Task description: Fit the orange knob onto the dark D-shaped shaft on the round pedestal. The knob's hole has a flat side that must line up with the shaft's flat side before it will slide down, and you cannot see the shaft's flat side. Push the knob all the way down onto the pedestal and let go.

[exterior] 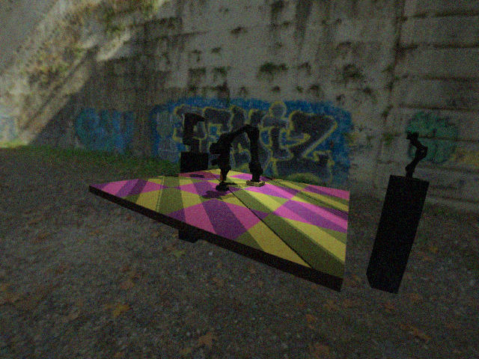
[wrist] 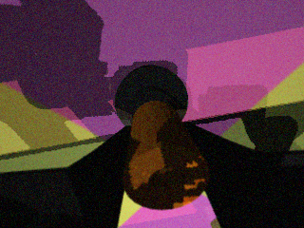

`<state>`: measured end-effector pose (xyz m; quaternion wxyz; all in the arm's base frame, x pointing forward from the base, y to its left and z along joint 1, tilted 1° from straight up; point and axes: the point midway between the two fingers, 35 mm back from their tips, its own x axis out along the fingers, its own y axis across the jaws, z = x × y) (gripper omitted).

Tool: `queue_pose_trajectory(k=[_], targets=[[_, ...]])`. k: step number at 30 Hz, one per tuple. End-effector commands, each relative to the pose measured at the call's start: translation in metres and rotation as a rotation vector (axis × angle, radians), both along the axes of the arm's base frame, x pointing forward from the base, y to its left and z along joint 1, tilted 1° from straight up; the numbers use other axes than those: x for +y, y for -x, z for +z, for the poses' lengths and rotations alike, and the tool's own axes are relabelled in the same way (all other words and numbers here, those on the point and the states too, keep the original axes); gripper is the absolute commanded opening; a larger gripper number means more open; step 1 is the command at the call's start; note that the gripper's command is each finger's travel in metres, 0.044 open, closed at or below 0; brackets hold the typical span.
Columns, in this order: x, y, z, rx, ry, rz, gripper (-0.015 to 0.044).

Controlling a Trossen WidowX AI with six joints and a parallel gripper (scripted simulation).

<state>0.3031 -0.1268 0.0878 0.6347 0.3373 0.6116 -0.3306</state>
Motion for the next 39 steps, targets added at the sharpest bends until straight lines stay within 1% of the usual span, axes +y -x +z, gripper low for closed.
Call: queue_pose_trajectory(k=[1,21,27,30,34,39], targets=[[0.0002,-0.0018,-0.0002,-0.005,0.001,-0.029,0.0000],[0.0005,0.0022,-0.0032,-0.005,0.001,-0.029,0.0000],[-0.0003,0.0014,0.0022,-0.005,0.001,-0.029,0.0000],[-0.0004,0.0013,0.0024,-0.005,-0.001,-0.083,0.0000],[-0.0010,-0.0006,0.0023,-0.007,-0.006,-0.228,0.0000],[-0.0010,-0.0039,0.0012,-0.007,-0.006,-0.239,0.0000]])
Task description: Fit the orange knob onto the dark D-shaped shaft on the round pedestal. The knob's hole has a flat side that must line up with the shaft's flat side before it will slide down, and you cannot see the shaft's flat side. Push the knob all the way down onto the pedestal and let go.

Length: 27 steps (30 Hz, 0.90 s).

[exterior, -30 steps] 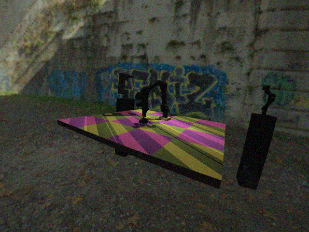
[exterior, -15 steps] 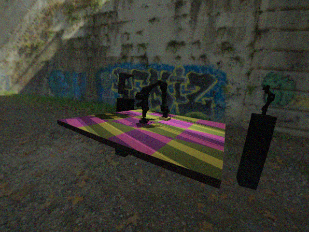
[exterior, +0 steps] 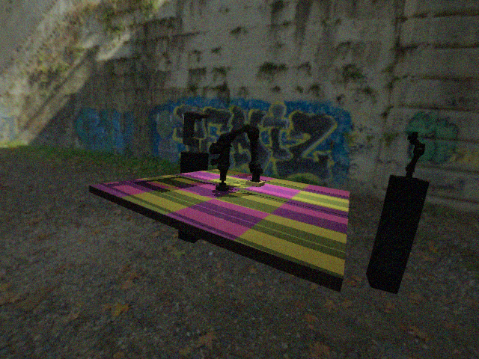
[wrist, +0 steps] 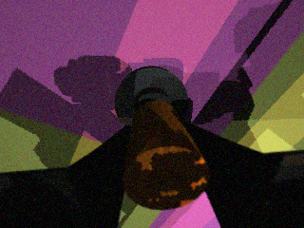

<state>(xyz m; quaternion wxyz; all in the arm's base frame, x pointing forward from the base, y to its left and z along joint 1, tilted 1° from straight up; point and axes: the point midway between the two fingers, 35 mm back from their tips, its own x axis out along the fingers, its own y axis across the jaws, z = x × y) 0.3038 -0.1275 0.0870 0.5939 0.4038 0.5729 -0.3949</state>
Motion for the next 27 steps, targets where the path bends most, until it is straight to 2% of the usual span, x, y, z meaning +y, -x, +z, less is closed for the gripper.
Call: queue_pose_trajectory(k=[1,27], targets=[[-0.0002,-0.0033,0.0022,-0.007,0.002,-0.022,0.0000],[0.0009,0.0023,0.0027,-0.007,0.002,-0.031,0.0000]])
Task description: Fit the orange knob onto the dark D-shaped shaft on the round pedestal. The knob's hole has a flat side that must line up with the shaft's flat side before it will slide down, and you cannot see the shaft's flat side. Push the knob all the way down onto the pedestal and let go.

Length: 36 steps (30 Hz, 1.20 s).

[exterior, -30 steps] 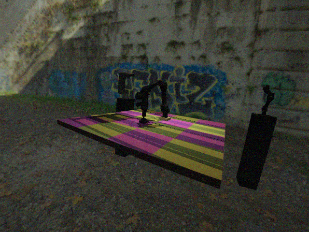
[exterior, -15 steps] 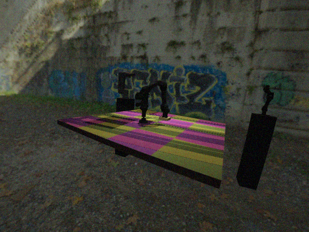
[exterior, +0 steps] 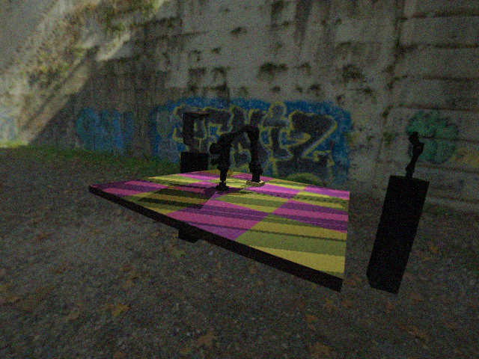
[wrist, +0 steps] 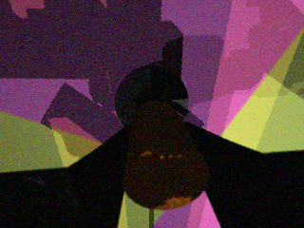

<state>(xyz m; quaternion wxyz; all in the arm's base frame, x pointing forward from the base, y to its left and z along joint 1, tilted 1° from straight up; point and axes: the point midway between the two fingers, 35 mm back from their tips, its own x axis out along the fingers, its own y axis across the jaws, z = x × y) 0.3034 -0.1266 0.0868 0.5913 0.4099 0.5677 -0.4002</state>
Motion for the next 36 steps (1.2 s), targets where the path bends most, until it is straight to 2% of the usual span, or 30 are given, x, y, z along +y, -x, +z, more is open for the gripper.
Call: queue_pose_trajectory(k=[1,7,36], targets=[[-0.0001,0.0021,0.0030,-0.003,0.000,-0.028,0.0000],[-0.0007,0.0023,0.0027,-0.005,-0.006,-0.212,0.0000],[-0.0003,0.0015,-0.0021,-0.005,-0.006,-0.212,0.0000]])
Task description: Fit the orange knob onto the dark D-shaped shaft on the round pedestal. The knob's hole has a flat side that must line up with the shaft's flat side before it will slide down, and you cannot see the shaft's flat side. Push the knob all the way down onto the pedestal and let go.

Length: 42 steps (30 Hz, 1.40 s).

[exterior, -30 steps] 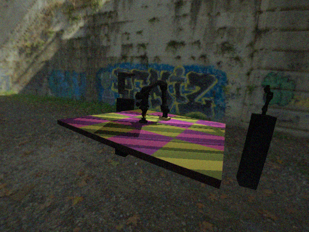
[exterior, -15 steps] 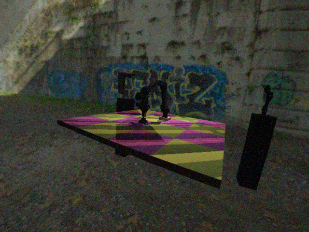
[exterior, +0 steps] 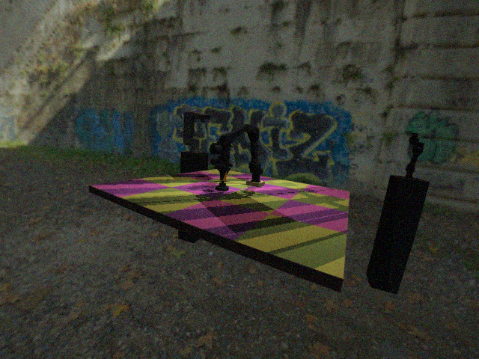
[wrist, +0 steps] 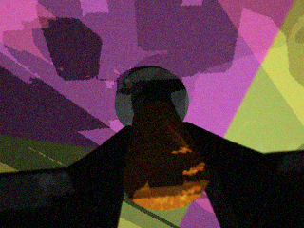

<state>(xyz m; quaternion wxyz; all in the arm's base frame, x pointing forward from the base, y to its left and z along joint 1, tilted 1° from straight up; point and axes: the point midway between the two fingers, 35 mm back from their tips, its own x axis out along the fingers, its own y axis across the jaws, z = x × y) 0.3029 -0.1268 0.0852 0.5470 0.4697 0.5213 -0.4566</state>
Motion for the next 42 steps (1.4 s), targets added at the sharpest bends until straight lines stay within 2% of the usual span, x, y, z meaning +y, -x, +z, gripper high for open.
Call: queue_pose_trajectory(k=[1,7,14,38,42], targets=[[0.0001,0.0011,0.0007,0.002,-0.001,-0.003,0.0000],[0.0005,0.0012,0.0048,0.002,-0.001,-0.012,0.0000],[-0.0003,-0.0017,0.0039,-0.001,-0.009,-0.213,0.0000],[0.0007,0.0012,0.0048,0.000,-0.009,-0.213,0.0000],[0.0007,0.0016,0.0049,-0.001,-0.012,-0.298,0.0000]])
